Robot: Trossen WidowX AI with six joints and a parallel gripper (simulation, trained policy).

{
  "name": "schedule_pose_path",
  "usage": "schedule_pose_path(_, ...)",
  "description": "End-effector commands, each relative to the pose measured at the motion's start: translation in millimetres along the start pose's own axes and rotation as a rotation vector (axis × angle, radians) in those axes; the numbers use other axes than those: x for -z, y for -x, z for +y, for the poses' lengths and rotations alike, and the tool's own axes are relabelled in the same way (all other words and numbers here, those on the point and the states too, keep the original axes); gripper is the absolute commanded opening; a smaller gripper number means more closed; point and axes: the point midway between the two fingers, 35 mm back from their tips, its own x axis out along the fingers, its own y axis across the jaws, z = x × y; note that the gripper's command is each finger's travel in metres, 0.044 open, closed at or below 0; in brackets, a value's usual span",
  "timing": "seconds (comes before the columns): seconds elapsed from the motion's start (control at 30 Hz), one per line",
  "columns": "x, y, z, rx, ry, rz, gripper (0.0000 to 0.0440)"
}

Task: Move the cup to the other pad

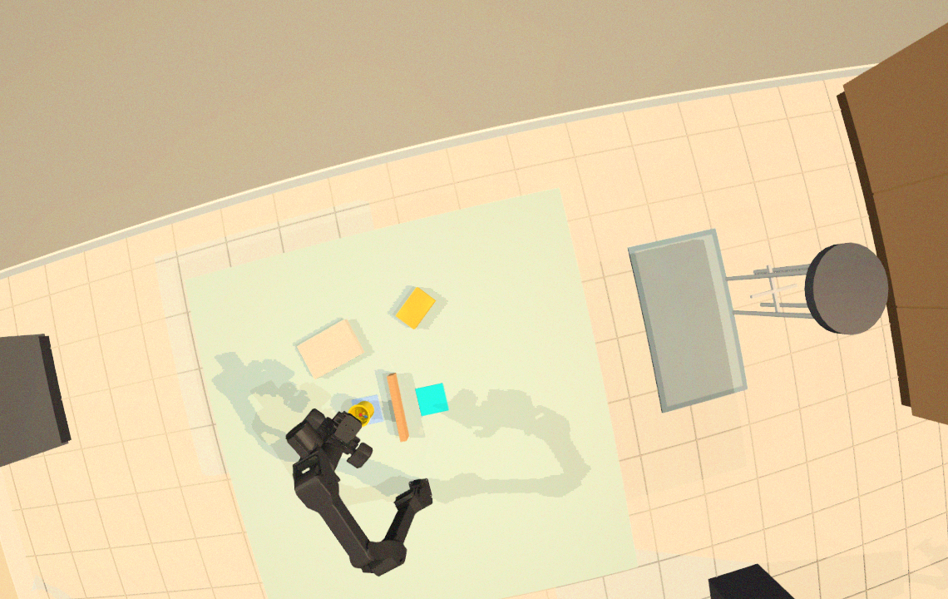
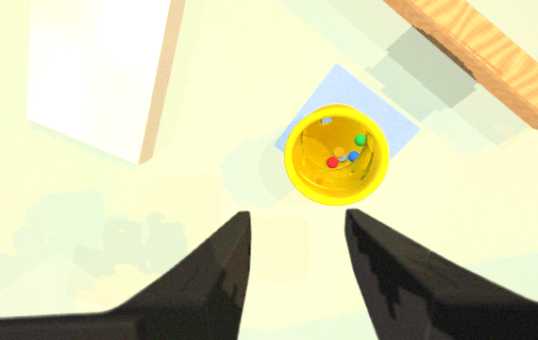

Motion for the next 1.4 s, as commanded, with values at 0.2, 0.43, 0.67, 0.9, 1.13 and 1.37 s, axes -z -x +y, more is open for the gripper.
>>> schedule_pose_path(0.2, 3, -22, -15, 0.146, -0.027, 0.025, 0.0169)
schedule_pose_path(0.43, 6, -39, -25, 0.234, -0.050, 0.030, 0.0173)
schedule_pose_path(0.67, 8, -58, -34, 0.299, -0.072, 0.026, 0.0182)
schedule_pose_path(0.9, 10, -78, -42, 0.349, -0.087, 0.023, 0.0194)
schedule_pose_path(1.13, 12, -97, -50, 0.385, -0.087, 0.021, 0.0200)
schedule_pose_path(1.37, 14, -117, -58, 0.411, -0.069, 0.024, 0.0202)
